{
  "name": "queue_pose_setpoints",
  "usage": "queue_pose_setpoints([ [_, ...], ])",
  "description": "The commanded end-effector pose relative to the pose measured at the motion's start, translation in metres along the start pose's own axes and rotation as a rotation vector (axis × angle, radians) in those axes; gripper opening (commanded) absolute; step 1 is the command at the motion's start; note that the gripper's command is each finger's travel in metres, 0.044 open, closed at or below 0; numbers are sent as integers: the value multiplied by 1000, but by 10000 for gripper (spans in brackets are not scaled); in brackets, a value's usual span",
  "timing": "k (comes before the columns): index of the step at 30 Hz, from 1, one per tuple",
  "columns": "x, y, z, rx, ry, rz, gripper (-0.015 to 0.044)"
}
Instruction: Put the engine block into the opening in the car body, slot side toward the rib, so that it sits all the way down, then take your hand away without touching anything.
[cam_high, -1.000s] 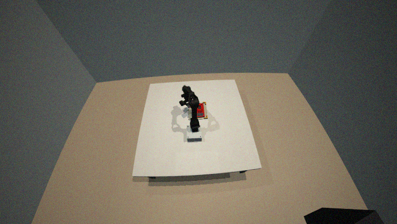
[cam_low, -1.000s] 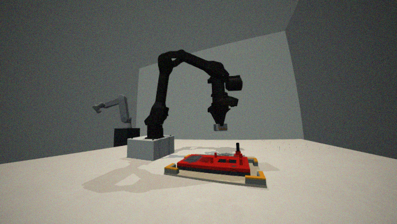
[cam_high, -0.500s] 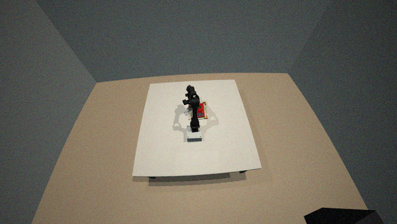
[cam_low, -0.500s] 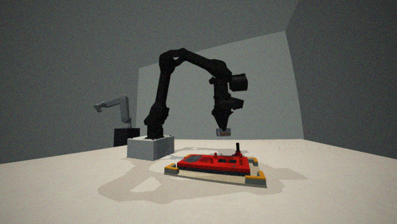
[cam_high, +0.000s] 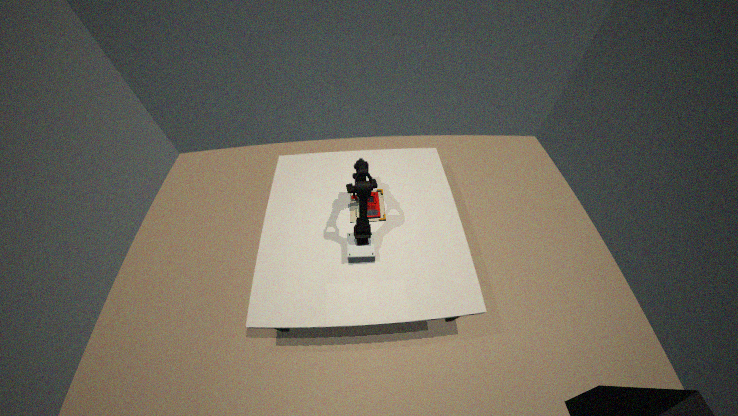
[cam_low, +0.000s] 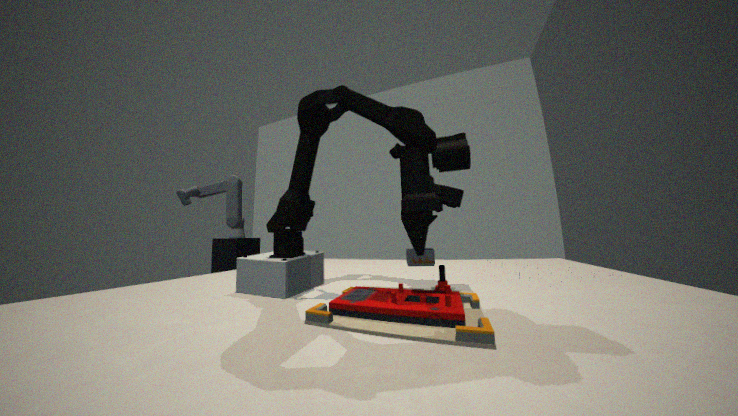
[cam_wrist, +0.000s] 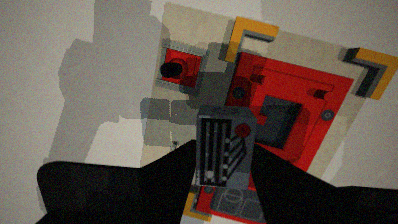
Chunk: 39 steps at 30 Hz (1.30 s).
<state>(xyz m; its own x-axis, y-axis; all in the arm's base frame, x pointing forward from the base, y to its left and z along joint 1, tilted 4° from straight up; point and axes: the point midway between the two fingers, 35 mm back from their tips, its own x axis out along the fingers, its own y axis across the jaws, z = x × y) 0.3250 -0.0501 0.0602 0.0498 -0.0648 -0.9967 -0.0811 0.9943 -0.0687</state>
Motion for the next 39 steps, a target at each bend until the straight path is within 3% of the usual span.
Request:
queue_pose_setpoints([
  [1,5,-12,1,50,-4,1,0],
  [18,25,-56,-4,204,-5,-7,0],
  [24,25,-57,-4,225,-5,-7,157],
  [39,25,-57,-5,201,-5,-7,159],
])
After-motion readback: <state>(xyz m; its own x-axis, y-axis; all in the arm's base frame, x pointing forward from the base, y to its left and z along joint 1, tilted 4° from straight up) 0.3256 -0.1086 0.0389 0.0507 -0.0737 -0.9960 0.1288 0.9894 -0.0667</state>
